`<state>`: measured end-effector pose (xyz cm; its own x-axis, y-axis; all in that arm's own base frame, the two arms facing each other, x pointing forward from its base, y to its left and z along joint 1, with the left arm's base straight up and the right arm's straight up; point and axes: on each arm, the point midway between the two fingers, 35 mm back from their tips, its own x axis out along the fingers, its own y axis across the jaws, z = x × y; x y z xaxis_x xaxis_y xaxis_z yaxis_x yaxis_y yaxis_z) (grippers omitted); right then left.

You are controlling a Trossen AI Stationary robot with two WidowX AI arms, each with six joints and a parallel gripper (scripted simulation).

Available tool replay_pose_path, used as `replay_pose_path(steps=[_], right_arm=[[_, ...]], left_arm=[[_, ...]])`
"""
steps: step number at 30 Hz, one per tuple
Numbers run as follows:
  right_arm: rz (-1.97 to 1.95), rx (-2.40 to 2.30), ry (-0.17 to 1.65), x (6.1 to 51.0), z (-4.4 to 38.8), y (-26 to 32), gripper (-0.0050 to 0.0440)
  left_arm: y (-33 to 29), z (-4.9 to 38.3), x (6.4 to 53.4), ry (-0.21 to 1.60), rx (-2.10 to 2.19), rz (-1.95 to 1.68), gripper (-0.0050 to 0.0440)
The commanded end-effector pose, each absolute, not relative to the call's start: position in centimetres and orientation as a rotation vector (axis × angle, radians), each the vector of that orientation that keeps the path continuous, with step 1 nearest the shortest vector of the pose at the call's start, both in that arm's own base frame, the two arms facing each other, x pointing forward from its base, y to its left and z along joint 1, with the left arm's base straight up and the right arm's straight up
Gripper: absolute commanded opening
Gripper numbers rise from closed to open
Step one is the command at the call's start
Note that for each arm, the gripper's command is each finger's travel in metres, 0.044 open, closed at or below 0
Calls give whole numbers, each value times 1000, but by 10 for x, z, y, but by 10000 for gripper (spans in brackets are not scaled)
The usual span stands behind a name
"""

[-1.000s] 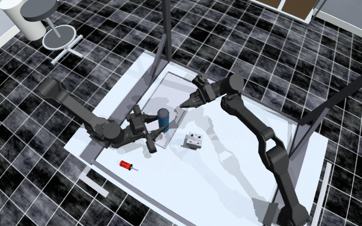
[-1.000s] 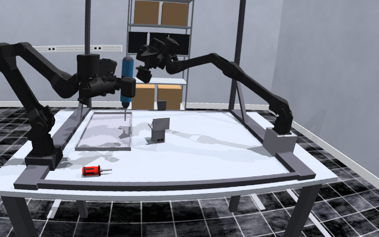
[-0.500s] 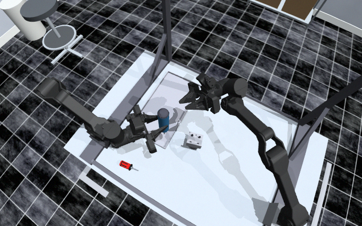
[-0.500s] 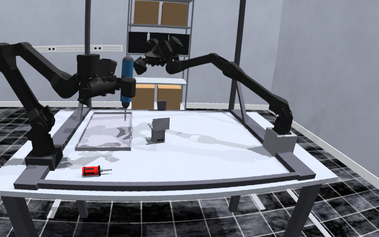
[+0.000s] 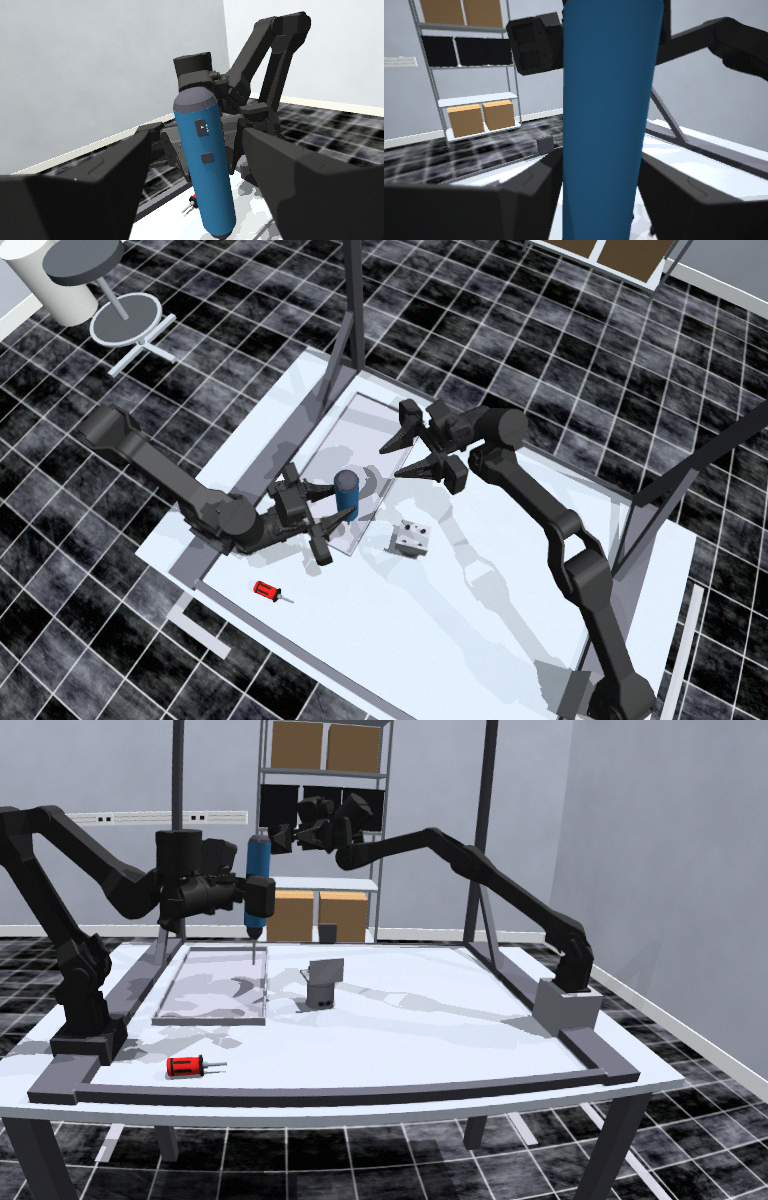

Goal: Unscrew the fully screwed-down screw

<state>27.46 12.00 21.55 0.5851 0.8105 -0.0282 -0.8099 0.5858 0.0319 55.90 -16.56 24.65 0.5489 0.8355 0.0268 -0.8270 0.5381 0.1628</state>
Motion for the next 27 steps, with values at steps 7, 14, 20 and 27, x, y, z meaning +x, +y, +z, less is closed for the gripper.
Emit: replay_pose_path(steps=[7,14,20,27], right_arm=[[950,-11,-14,275,234,121,165],[950,-11,-14,275,234,121,165],[950,-11,-14,275,234,121,165],[950,-11,-14,275,234,121,165]], left_arm=[[-165,266,555,-117,-171,985,250],[-167,260,556,-210,-343,971,250],[-166,265,555,-316,-538,952,250],[-167,260,556,-397,-691,929,250]])
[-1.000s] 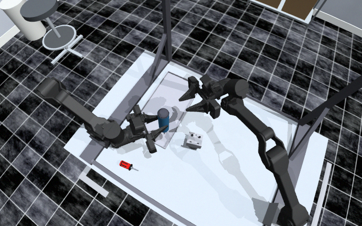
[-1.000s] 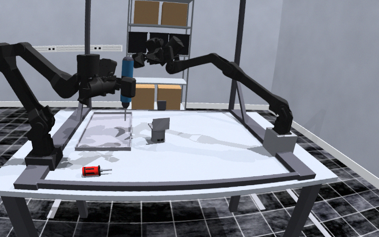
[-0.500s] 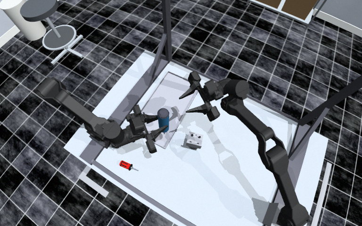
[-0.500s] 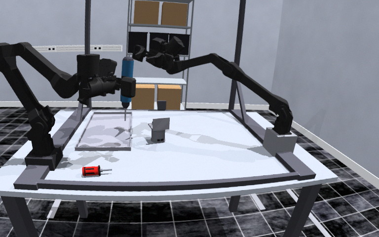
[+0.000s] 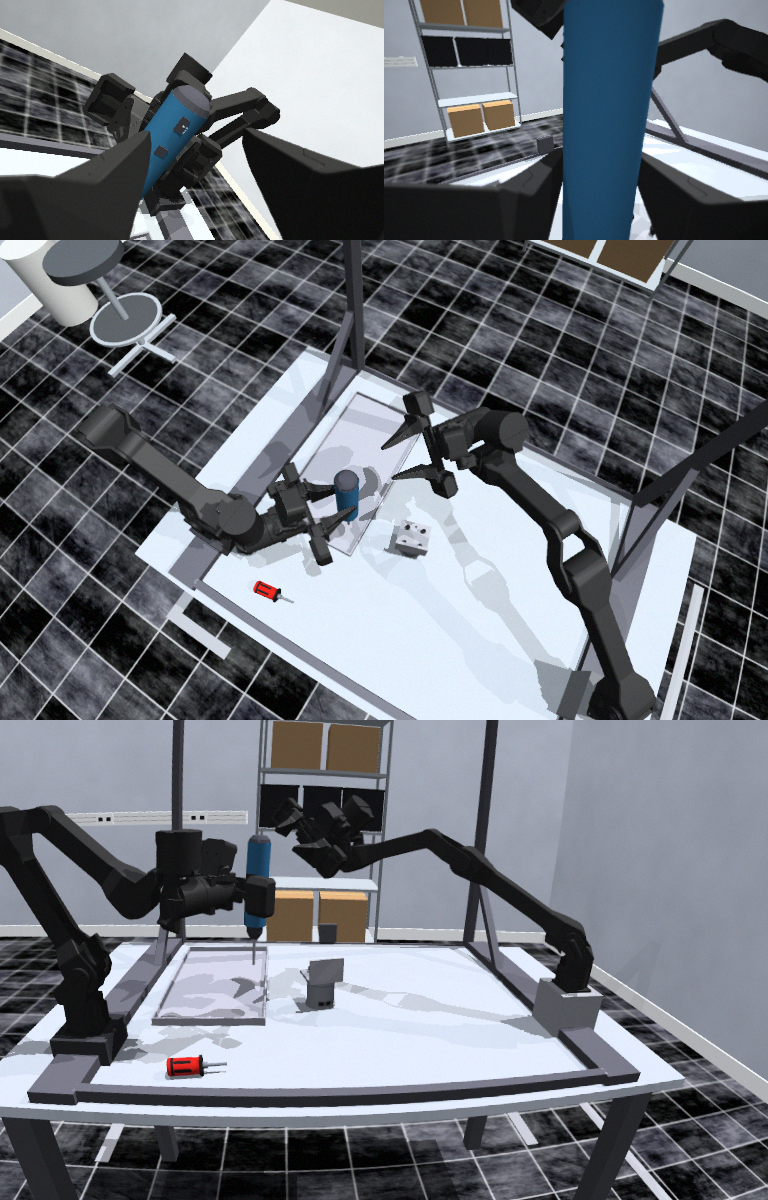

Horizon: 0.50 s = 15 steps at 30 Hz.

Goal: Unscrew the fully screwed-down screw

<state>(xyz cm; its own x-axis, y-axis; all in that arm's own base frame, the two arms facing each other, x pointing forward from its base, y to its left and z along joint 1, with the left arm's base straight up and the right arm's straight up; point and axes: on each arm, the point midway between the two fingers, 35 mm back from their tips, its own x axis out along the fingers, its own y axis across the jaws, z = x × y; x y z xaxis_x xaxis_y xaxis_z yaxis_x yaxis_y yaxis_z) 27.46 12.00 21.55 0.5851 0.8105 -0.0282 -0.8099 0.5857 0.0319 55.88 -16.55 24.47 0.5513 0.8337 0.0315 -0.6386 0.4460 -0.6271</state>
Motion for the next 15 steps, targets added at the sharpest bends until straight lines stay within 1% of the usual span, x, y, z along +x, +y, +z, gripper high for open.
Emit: replay_pose_path(steps=[1,15], right_arm=[[950,-11,-14,275,234,121,165],[950,-11,-14,275,234,121,165]], left_arm=[[-168,256,557,-422,-741,923,250],[-168,260,556,-710,-1276,792,250]])
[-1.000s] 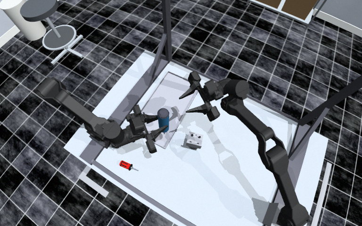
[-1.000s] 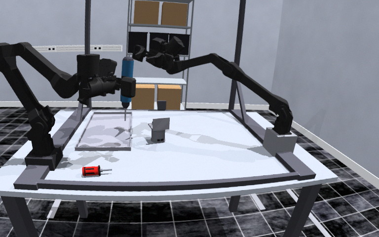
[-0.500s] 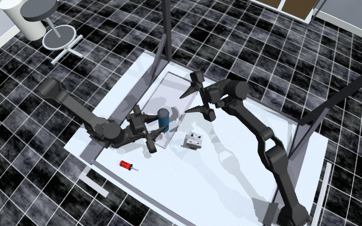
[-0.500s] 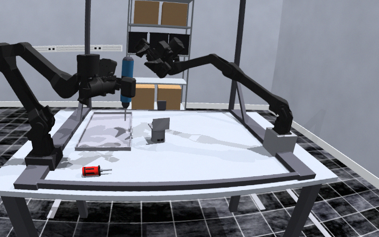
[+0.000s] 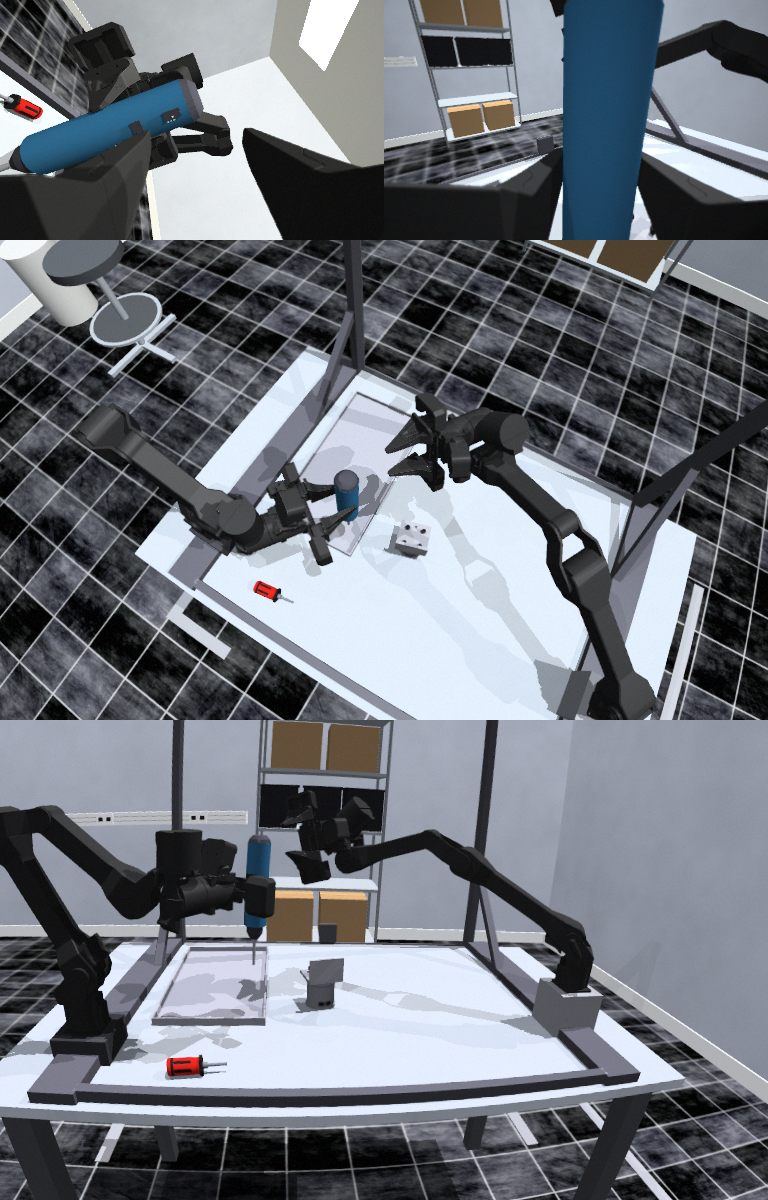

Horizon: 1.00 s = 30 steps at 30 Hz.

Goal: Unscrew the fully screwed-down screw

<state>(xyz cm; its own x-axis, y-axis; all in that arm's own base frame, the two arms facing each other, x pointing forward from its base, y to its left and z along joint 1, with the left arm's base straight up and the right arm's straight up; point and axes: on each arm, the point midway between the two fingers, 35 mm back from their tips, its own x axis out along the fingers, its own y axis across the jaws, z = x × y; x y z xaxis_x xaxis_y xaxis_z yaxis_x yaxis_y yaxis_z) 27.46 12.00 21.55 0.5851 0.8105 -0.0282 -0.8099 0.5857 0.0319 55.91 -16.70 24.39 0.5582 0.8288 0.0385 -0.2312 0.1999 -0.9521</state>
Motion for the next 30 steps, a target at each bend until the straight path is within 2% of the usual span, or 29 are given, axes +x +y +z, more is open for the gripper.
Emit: replay_pose_path(steps=[1,8,30], right_arm=[[950,-11,-14,275,234,121,165],[950,-11,-14,275,234,121,165],[950,-11,-14,275,234,121,165]], left_arm=[[-168,260,556,-710,-1276,792,250],[-169,254,557,-821,-1488,733,250],[-145,272,569,-854,-1506,722,250]])
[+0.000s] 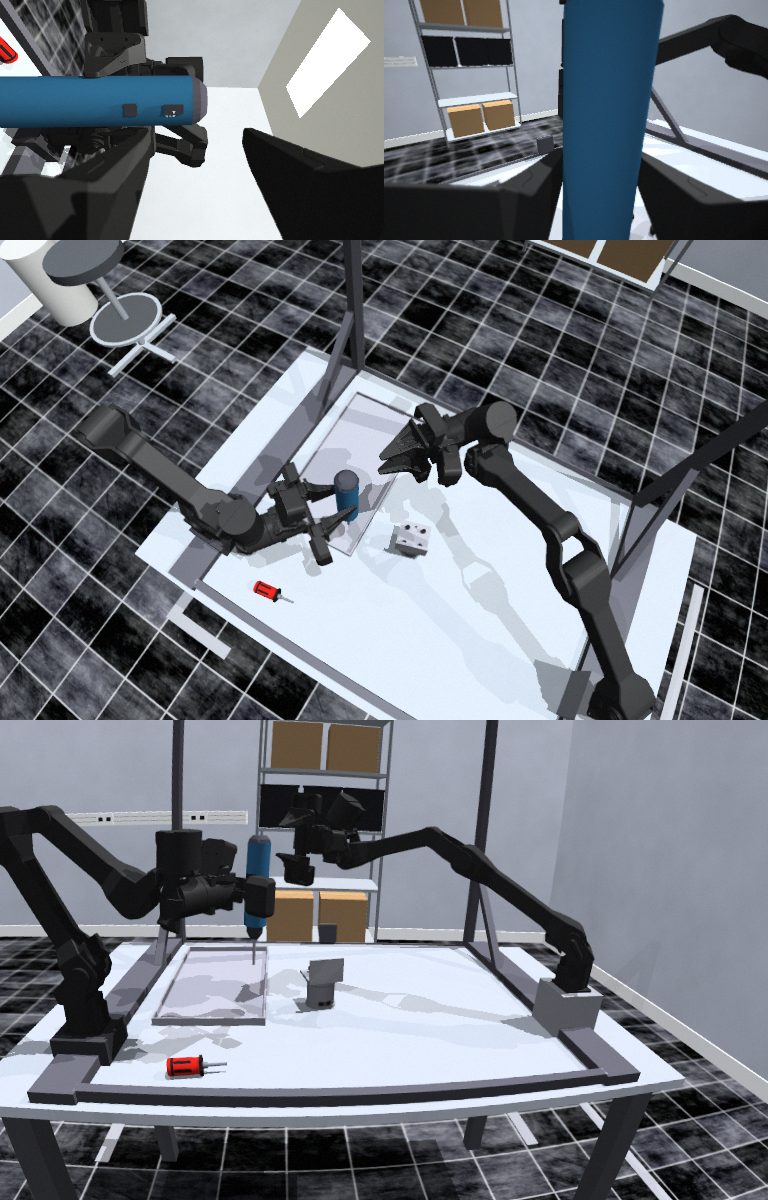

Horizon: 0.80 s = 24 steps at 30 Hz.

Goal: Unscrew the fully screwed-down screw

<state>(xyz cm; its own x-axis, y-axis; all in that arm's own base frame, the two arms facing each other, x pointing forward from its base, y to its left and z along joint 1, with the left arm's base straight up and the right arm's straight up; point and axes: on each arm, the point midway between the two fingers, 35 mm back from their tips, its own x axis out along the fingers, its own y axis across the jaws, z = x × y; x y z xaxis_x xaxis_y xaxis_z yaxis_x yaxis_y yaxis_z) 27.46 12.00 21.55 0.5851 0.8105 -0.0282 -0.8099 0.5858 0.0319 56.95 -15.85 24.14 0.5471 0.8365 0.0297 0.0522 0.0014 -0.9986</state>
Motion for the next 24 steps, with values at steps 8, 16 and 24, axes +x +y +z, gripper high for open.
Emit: replay_pose_path(steps=[8,16,24], right_arm=[[950,-11,-14,275,234,121,165],[950,-11,-14,275,234,121,165],[950,-11,-14,275,234,121,165]], left_arm=[[-132,272,578,-855,-1505,721,250],[-116,274,587,-851,-1509,711,250],[-116,267,589,-846,-1499,720,226]])
